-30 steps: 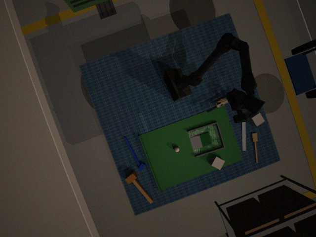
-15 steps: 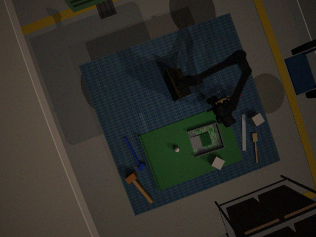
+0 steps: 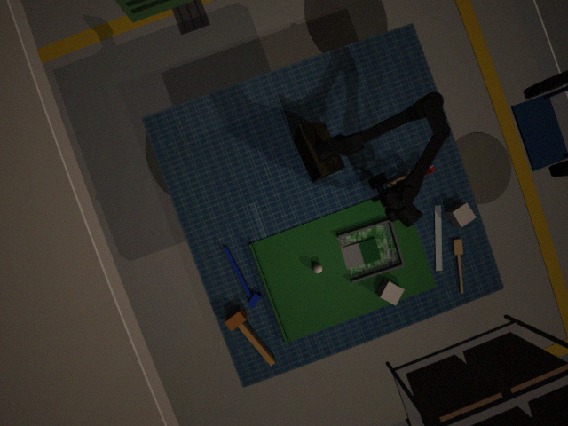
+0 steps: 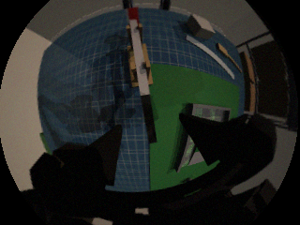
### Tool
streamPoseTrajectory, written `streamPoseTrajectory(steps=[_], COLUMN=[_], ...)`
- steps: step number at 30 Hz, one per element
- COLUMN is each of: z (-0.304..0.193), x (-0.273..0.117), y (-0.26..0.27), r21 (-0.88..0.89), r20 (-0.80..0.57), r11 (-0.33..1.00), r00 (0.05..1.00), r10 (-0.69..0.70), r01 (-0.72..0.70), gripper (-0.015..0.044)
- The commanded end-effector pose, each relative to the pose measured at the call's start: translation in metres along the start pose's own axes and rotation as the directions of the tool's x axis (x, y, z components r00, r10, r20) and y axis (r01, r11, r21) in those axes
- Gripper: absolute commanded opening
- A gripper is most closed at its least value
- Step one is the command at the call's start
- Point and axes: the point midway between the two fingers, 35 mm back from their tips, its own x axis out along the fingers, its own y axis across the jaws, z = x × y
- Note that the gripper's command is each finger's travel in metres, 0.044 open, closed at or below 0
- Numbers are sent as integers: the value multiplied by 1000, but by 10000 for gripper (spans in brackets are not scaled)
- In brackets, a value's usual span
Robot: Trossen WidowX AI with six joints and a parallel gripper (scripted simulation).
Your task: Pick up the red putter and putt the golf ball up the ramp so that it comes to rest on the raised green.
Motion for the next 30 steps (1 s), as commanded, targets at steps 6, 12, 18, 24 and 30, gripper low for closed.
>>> streamPoseTrajectory(steps=[6, 12, 18, 24, 30], z=[-8, -9, -12, -14, -11], x=[22, 26, 35, 44, 43], y=[2, 2, 2, 2, 1], r21=[11, 11, 11, 11, 0], r20=[-3, -3, -3, -2, 3], r11=[1000, 1000, 1000, 1000, 1000], r00=[1000, 1000, 1000, 1000, 1000], r10=[4, 4, 4, 4, 4], r01=[-4, -4, -4, -4, -4], gripper=[440, 440, 440, 440, 387])
